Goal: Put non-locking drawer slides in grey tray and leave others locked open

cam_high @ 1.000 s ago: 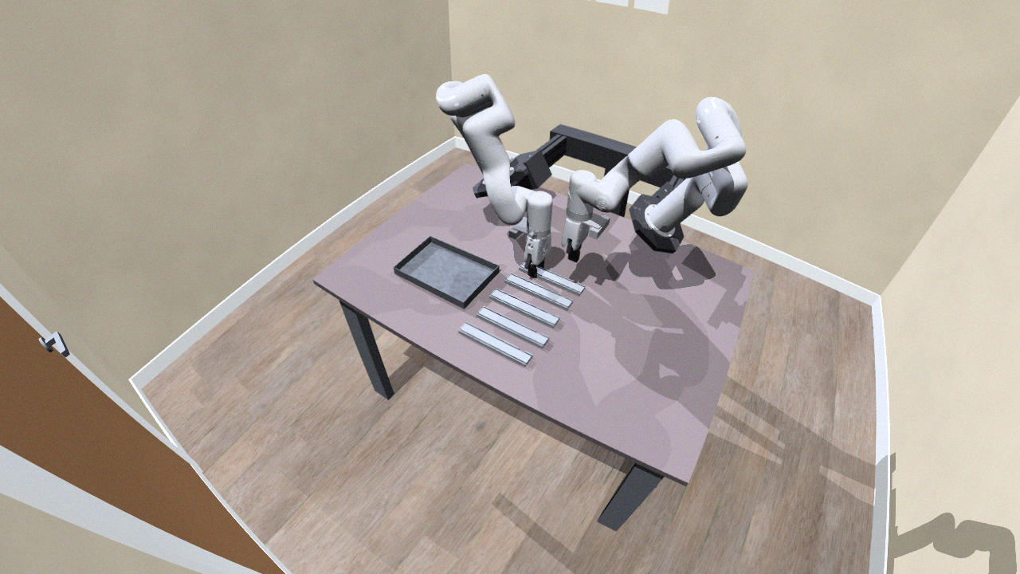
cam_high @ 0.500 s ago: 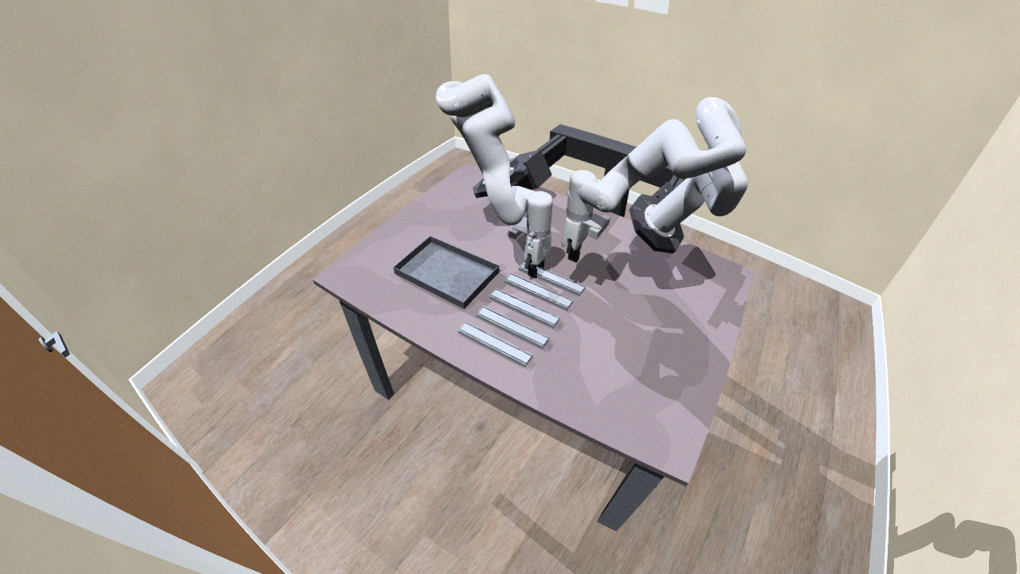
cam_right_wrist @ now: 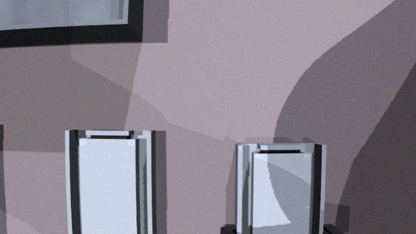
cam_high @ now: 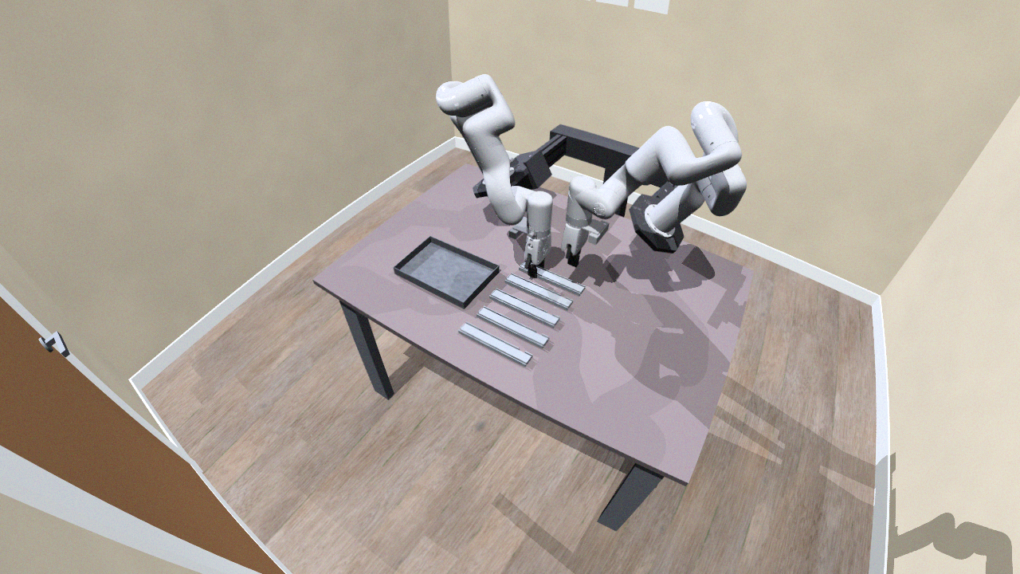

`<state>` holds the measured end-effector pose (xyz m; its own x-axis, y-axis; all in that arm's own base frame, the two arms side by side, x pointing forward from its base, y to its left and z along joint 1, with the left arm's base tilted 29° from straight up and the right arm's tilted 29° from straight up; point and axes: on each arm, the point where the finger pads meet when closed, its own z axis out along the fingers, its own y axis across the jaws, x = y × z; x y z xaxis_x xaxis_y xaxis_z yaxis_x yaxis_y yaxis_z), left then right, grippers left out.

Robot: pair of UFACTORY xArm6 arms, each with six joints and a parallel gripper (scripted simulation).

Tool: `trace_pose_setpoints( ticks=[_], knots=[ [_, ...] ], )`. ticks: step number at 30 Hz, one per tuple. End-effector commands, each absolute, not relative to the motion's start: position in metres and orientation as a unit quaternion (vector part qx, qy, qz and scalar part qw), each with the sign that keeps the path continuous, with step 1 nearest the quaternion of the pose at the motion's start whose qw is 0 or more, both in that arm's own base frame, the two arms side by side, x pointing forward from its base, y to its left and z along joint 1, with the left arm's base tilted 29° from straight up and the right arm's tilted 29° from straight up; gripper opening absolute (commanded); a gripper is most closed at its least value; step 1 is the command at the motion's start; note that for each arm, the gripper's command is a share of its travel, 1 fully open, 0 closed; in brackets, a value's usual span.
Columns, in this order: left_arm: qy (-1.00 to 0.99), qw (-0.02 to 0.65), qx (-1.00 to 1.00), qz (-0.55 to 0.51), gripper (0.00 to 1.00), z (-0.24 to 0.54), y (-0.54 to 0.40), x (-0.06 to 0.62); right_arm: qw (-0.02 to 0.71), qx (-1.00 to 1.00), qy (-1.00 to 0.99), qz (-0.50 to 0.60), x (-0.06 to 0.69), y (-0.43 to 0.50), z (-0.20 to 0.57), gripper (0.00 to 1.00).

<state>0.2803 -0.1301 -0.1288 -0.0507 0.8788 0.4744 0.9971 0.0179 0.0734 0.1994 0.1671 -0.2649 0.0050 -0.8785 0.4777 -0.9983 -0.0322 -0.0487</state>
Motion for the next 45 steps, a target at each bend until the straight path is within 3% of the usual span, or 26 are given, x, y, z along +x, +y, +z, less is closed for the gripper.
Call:
trace_pose_setpoints(
  ticks=[1, 18, 45],
  knots=[
    [-0.698, 0.148, -0.673, -0.198, 0.00, -0.148, -0.121, 0.283, 0.153, 0.692, -0.678, 0.193, 0.200, 0.169, -0.264, 0.00],
    [-0.698, 0.148, -0.673, -0.198, 0.00, -0.203, -0.091, 0.287, 0.153, 0.692, -0.678, 0.193, 0.200, 0.169, -0.264, 0.00],
    [-0.698, 0.148, -0.673, -0.198, 0.00, -0.199, -0.080, 0.286, 0.153, 0.692, -0.678, 0.193, 0.200, 0.169, -0.264, 0.00]
  ],
)
